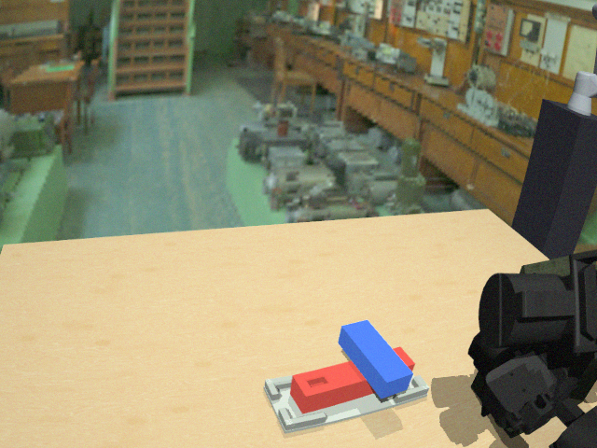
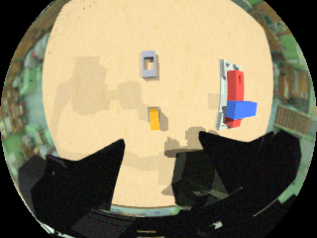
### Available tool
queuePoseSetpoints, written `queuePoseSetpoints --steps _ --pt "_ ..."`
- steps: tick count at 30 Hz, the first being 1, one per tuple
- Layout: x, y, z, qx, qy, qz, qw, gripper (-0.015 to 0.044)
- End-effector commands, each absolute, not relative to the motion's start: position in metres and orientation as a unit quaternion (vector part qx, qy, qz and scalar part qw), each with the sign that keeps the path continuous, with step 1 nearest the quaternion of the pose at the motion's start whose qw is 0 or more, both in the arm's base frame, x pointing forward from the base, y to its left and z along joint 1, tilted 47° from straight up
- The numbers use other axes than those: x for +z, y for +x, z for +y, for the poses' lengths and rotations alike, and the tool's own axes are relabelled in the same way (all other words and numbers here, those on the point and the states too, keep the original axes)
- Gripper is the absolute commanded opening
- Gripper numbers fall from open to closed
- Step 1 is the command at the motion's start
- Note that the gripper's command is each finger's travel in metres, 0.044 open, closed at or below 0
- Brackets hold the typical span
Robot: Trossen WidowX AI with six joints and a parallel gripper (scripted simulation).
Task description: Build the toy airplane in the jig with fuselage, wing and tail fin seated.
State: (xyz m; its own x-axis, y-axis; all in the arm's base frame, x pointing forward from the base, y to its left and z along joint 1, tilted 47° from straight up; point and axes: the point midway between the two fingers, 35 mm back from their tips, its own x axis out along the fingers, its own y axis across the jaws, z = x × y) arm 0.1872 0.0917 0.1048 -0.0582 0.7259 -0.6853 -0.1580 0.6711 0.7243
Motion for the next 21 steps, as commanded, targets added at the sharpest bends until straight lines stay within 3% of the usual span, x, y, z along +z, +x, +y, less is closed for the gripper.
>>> queuePoseSetpoints --steps 1,21 --pt "0.107 0.179 0.097 0.340 0.228 0.647 0.644 0.0440" --pt "0.060 0.174 0.149 0.341 0.228 0.646 0.644 0.0440"
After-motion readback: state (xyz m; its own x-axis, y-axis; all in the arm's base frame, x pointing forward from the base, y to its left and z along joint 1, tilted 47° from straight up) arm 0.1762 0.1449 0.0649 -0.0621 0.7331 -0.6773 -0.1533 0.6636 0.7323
